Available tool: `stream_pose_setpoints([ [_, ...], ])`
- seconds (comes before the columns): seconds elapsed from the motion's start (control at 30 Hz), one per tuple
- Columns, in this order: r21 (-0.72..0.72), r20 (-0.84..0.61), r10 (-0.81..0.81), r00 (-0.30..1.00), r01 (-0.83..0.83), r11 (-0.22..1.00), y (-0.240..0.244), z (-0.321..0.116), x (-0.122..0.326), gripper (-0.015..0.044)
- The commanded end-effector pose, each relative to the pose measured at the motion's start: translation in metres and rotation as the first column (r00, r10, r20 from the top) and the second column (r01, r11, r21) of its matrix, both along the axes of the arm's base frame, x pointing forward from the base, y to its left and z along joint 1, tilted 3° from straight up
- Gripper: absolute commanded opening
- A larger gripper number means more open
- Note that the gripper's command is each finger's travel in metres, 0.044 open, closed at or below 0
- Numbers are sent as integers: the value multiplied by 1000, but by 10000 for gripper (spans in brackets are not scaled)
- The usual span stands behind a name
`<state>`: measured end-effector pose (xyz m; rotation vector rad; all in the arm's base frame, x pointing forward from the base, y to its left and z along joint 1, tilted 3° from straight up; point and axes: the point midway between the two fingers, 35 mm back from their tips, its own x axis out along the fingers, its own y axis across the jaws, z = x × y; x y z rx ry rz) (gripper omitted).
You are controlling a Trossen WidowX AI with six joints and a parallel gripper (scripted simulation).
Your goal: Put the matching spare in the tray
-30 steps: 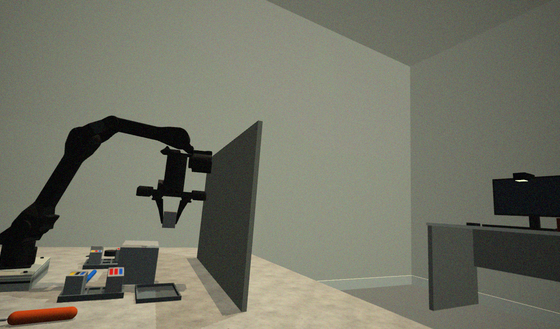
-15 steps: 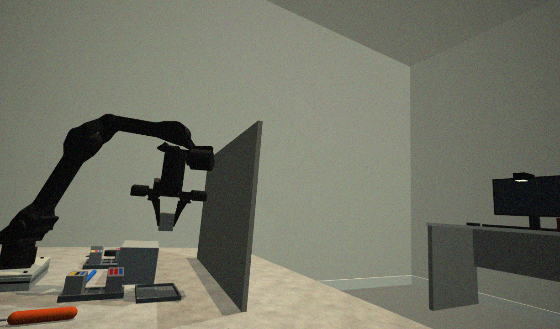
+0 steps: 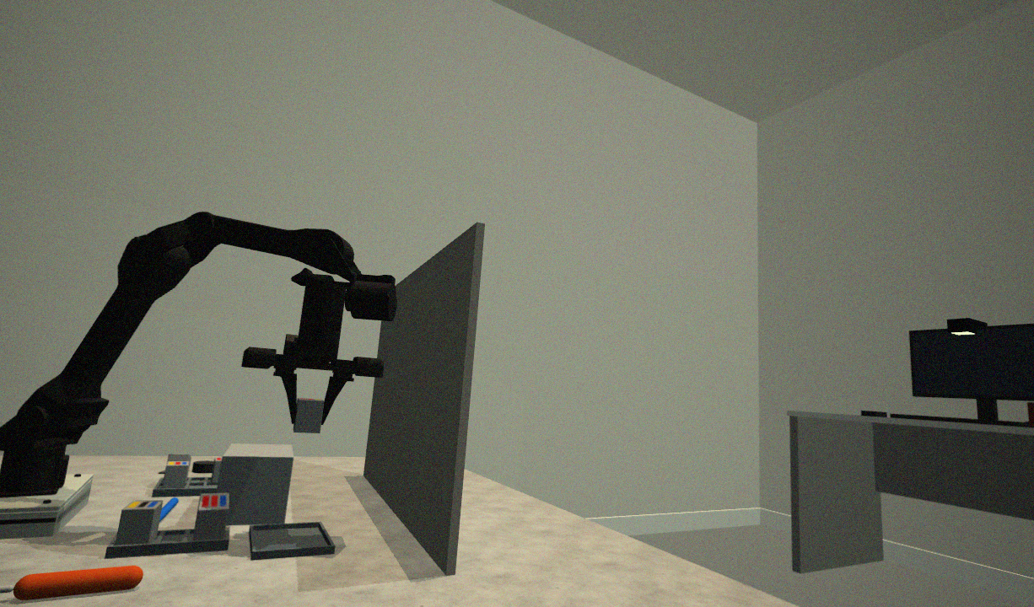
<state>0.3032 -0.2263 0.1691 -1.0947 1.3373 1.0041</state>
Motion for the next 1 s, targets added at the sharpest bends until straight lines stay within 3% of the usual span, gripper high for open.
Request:
stream_pose_setpoints([
  [0.0,-1,0,4,1000,-4,1000,-1,-3,1,0],
  [0.97,-1,0,4,1000,-4,1000,-5,-26,4,0],
])
